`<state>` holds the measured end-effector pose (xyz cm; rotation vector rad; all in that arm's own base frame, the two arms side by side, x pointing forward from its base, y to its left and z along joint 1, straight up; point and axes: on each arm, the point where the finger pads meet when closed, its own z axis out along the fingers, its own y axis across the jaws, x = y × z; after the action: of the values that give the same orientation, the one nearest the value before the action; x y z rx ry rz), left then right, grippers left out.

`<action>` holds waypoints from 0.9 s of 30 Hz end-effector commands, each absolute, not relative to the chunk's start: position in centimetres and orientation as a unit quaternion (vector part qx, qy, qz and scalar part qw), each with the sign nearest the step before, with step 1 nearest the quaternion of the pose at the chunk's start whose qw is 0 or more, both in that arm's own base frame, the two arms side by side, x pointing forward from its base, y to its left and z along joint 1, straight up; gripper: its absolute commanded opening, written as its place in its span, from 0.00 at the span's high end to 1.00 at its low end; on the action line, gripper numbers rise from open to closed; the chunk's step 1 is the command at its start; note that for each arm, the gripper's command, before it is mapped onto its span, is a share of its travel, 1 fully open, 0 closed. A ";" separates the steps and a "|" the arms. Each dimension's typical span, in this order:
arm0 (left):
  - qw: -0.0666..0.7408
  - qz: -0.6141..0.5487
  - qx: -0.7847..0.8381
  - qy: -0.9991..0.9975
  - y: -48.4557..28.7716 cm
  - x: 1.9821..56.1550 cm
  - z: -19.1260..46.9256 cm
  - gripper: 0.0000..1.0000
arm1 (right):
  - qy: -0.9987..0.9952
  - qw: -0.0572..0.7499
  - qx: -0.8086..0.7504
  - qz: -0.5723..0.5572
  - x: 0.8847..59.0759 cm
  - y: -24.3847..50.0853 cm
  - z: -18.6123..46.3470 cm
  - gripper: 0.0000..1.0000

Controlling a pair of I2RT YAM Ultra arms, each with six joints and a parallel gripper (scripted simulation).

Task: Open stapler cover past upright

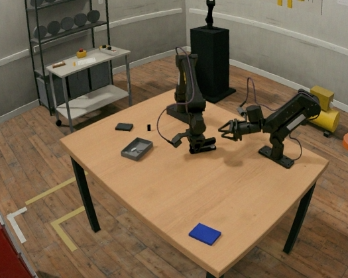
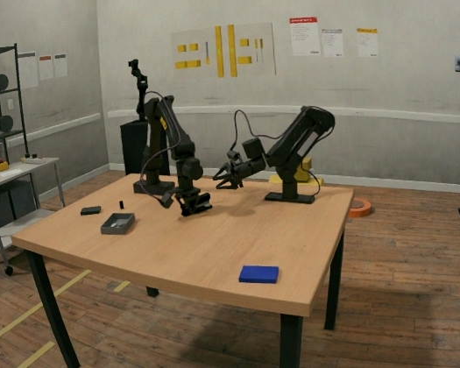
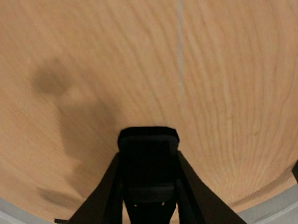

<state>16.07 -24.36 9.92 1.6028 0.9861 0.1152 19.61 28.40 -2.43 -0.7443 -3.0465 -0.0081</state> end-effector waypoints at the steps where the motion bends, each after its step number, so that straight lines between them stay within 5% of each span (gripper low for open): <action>1: 0.601 0.042 0.606 0.520 -23.9 16.6 9.8 0.50 | -0.971 -0.002 -0.238 -0.004 19.8 28.4 -2.3 0.67; 27: 0.591 -0.064 0.336 0.730 -24.8 13.4 6.8 0.50 | -0.971 -0.002 -0.238 -0.004 19.8 28.4 -2.3 0.67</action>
<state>12.83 -24.48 5.81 1.0543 1.5919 -0.1273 19.61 28.40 -2.43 -0.7443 -3.0465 -0.0081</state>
